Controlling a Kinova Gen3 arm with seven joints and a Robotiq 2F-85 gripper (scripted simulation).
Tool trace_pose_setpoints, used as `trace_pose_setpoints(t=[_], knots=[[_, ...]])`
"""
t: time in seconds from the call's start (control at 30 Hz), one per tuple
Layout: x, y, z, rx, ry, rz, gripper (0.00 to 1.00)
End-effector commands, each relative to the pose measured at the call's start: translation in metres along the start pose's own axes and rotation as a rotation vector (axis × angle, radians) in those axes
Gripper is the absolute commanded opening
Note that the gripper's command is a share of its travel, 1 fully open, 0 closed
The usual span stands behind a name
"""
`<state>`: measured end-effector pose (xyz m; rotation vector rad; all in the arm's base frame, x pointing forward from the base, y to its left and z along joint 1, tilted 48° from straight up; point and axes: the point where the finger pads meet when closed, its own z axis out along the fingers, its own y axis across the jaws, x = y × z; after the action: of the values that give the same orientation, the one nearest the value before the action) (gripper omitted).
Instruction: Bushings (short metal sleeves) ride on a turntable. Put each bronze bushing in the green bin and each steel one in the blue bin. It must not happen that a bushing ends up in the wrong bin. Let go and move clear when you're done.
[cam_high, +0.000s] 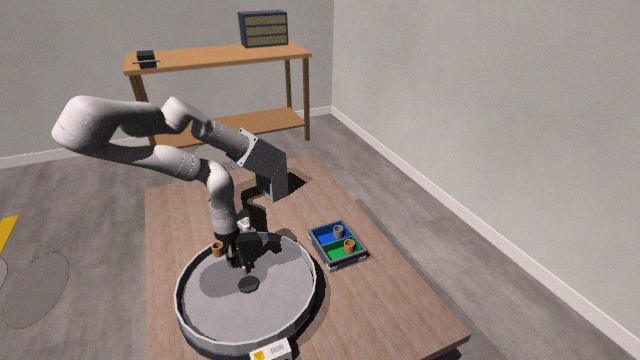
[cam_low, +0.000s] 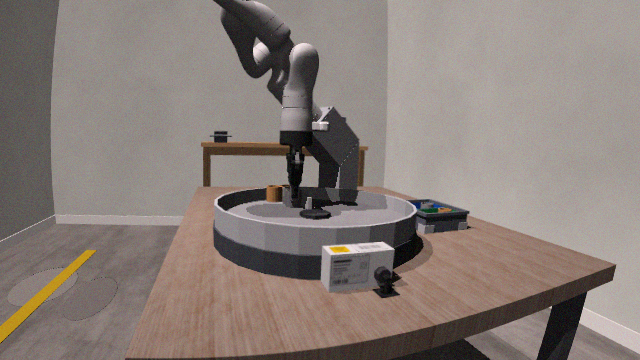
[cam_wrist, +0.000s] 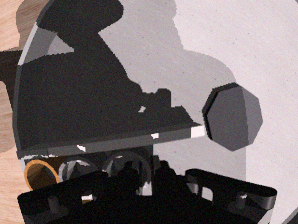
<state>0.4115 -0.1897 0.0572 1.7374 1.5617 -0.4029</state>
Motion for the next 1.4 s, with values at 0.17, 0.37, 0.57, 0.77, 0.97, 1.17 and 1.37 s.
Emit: trace_pose_setpoints(t=[0.17,0.37,0.57,0.77,0.97,1.17,1.37], knots=[[0.0003,0.0005,-0.0005,-0.001,0.001,0.000,0.00],[0.0003,0.0005,-0.0005,-0.001,0.001,0.000,0.00],[0.0003,0.0005,-0.0005,-0.001,0.001,0.000,0.00],[0.0003,0.0005,-0.0005,-0.001,0.001,0.000,0.00],[0.0003,0.0005,-0.0023,0.000,0.001,-0.001,0.00],[0.0003,0.0005,-0.0041,0.001,0.001,-0.001,0.00],[0.0003,0.0005,-0.0065,0.003,0.001,-0.002,0.00]])
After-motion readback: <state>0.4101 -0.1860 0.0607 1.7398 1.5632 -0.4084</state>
